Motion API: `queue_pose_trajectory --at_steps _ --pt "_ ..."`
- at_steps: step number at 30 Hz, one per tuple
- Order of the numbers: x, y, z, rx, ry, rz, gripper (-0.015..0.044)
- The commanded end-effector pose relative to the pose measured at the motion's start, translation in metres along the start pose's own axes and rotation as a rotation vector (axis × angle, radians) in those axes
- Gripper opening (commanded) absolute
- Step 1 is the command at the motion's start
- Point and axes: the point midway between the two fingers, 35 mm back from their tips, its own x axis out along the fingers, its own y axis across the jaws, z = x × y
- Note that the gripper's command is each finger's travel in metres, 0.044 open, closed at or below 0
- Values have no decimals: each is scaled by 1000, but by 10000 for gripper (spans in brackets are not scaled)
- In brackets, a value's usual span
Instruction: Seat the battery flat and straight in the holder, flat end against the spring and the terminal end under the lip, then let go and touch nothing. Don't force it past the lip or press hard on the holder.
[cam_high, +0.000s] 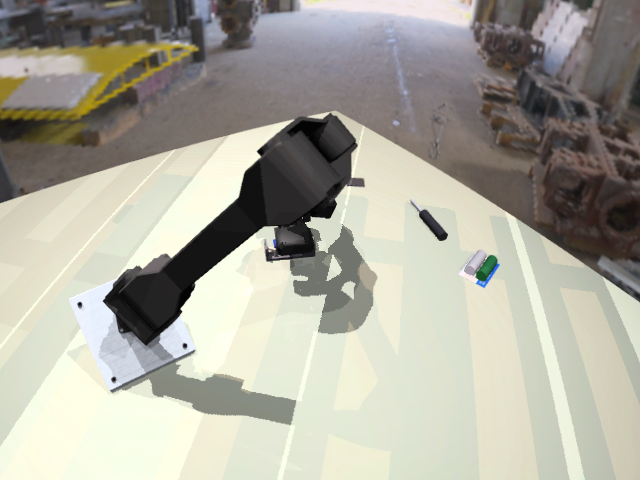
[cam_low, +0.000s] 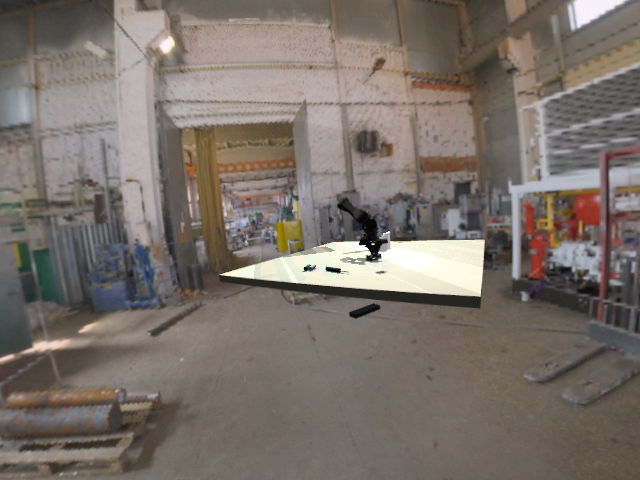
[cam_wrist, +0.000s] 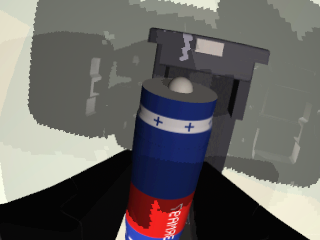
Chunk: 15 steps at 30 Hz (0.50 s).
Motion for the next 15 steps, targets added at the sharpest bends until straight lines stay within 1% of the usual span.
queue_pose_trajectory --at_steps 1,7,15 --pt "6 -6 -6 0 64 -10 72" --pt "7 -7 -5 2 119 10 72" --pt "7 -8 -4 0 148 30 72"
